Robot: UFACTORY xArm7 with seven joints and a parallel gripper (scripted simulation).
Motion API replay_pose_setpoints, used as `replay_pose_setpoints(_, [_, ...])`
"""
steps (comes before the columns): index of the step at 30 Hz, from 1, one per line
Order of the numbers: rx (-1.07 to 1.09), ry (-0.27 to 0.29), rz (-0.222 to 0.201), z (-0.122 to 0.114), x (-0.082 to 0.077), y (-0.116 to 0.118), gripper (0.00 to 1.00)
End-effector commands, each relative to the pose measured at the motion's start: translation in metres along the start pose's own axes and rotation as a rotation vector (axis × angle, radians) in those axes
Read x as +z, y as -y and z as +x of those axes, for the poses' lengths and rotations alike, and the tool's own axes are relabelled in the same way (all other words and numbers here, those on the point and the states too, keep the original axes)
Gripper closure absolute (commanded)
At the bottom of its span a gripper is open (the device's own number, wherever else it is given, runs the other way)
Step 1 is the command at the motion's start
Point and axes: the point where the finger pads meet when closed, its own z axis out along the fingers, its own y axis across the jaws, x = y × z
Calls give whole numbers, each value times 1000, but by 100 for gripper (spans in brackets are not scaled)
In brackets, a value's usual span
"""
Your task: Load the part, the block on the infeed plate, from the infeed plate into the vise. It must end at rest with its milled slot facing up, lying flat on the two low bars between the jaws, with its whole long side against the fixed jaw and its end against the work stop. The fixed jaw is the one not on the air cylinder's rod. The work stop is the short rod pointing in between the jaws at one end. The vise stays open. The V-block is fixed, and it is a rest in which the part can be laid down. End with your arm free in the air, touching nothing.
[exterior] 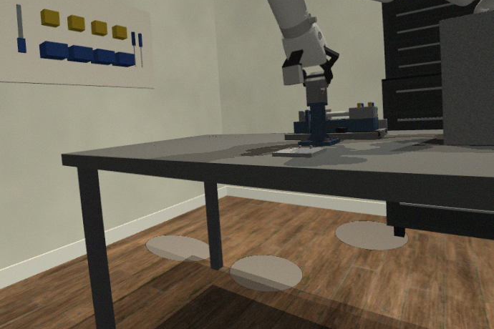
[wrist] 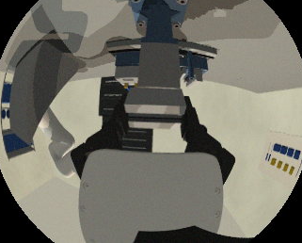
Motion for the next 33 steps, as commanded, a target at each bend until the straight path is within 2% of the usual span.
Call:
replay_pose_setpoints(1, [2,-4,-2,-2,-3,-1,100])
replay_pose_setpoints(33, [2,-4,-2,-6,-7,-1,100])
